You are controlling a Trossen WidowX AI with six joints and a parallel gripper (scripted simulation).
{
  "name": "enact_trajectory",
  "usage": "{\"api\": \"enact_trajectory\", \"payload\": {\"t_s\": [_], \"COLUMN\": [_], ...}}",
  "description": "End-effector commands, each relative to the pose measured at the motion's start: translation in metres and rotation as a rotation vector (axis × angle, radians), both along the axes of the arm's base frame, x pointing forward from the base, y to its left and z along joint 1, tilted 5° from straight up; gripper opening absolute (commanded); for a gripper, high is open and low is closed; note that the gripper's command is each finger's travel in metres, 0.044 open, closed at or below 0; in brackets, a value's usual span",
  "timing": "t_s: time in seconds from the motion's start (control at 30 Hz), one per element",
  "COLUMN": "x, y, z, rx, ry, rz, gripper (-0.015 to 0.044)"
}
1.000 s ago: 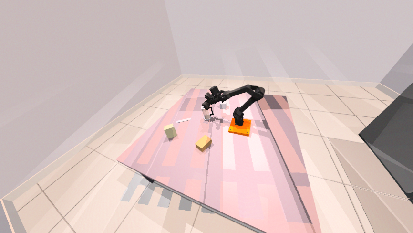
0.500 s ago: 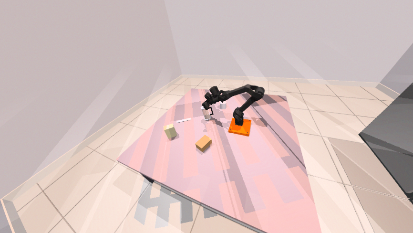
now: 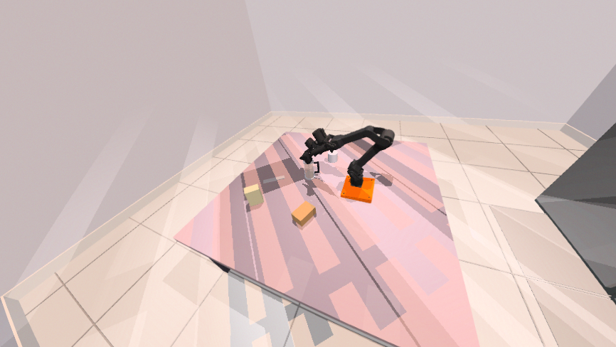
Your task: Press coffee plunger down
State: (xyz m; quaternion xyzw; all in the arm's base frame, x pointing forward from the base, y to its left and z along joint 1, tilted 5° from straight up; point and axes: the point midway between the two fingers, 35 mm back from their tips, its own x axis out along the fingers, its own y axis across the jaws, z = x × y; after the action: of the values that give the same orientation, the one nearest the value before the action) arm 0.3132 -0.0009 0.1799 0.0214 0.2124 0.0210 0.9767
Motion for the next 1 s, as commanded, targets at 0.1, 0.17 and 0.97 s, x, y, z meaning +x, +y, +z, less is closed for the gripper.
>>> {"api": "enact_trajectory", "payload": {"t_s": [0.1, 0.17, 0.97], "x": [0.000, -0.001, -0.033], "y": [0.000, -0.001, -0.006], "z": [0.000, 0.006, 0.072], "rx": [0.000, 0.001, 0.008], "ry": [0.000, 0.002, 0.020], "rz": [0.000, 0.000, -0.001], "gripper": [0.0440, 0.0440, 0.0440]}}
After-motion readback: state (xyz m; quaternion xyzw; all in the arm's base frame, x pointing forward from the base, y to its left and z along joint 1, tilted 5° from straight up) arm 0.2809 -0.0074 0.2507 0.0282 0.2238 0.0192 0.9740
